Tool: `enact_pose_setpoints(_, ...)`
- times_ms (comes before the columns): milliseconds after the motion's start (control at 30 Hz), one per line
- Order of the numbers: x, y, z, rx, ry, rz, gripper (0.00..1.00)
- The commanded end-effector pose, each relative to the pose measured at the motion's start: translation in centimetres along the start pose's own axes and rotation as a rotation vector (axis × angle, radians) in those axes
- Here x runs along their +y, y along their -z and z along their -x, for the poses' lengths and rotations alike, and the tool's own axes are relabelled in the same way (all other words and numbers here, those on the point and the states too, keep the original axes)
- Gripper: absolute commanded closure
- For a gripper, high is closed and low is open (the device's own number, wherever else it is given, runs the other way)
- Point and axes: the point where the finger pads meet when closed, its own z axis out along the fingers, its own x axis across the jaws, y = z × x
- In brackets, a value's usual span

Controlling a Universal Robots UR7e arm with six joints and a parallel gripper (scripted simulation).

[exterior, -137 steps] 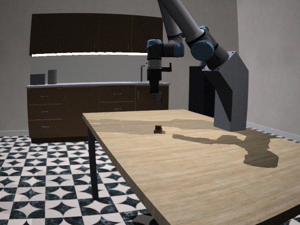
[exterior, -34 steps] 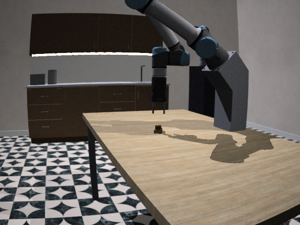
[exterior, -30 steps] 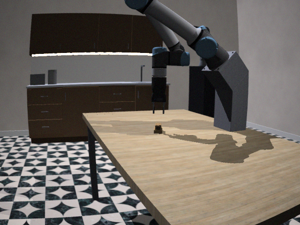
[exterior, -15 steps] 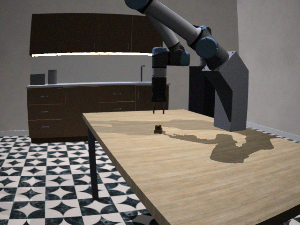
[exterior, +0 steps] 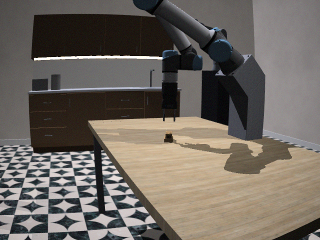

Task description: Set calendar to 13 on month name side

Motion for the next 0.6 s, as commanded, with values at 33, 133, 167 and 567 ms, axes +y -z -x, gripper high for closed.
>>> enact_pose_setpoints(33,0.01,0.02,0.02,-0.001,0.000,0.000,0.10)
enact_pose_setpoints(133,0.01,0.01,0.02,-0.001,0.000,0.000,0.10)
enact_pose_setpoints(167,0.01,0.00,0.02,-0.001,0.000,0.000,0.10)
enact_pose_setpoints(567,0.01,-0.52,0.02,-0.001,0.000,0.000,0.10)
